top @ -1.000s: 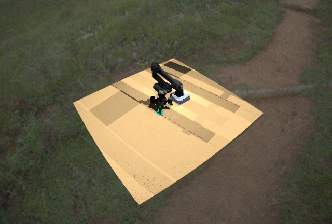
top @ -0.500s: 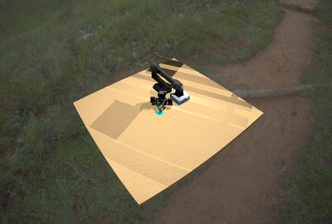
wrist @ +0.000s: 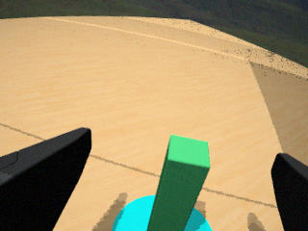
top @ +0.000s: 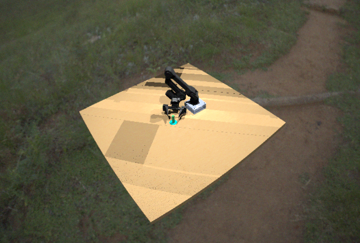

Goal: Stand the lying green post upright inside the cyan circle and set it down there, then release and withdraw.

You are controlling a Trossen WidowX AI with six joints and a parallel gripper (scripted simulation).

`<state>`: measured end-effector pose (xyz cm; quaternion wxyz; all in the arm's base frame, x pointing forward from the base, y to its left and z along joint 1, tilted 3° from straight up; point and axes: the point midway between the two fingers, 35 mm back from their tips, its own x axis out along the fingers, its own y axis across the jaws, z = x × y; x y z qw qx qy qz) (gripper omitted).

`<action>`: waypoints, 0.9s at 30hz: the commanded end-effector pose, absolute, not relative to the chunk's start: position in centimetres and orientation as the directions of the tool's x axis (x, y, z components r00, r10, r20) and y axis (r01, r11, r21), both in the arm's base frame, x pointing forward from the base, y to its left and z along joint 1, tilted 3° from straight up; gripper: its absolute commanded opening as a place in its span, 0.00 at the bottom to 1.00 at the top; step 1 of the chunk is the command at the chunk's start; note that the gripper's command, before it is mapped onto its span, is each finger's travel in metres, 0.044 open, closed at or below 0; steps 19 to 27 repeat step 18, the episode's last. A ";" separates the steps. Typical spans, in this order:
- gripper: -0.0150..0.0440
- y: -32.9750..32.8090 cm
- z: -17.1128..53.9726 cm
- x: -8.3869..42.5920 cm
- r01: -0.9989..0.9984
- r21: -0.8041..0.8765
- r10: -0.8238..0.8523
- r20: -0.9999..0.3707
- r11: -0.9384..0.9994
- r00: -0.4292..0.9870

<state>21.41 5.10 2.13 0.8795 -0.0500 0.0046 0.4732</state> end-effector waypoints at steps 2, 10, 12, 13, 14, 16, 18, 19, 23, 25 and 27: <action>0.93 4.8 3.0 21.8 -0.830 -0.073 0.829 -0.055 0.553 0.557; 0.93 4.4 4.8 22.2 -0.828 -0.056 0.826 -0.050 0.558 0.561; 0.93 4.3 5.2 22.2 -0.827 -0.051 0.826 -0.048 0.560 0.562; 0.93 4.3 5.4 22.2 -0.827 -0.049 0.826 -0.048 0.560 0.562; 0.93 4.3 5.7 22.3 -0.827 -0.047 0.825 -0.047 0.561 0.563; 0.93 4.2 6.1 22.3 -0.826 -0.042 0.825 -0.046 0.562 0.564; 0.93 4.2 6.6 22.3 -0.825 -0.038 0.824 -0.045 0.563 0.565; 0.93 4.2 6.6 22.3 -0.825 -0.038 0.824 -0.045 0.563 0.565; 0.93 4.2 6.6 22.3 -0.825 -0.038 0.824 -0.045 0.563 0.565; 0.93 4.2 6.6 22.3 -0.825 -0.038 0.824 -0.045 0.563 0.565; 0.93 4.2 6.6 22.3 -0.825 -0.038 0.824 -0.045 0.563 0.565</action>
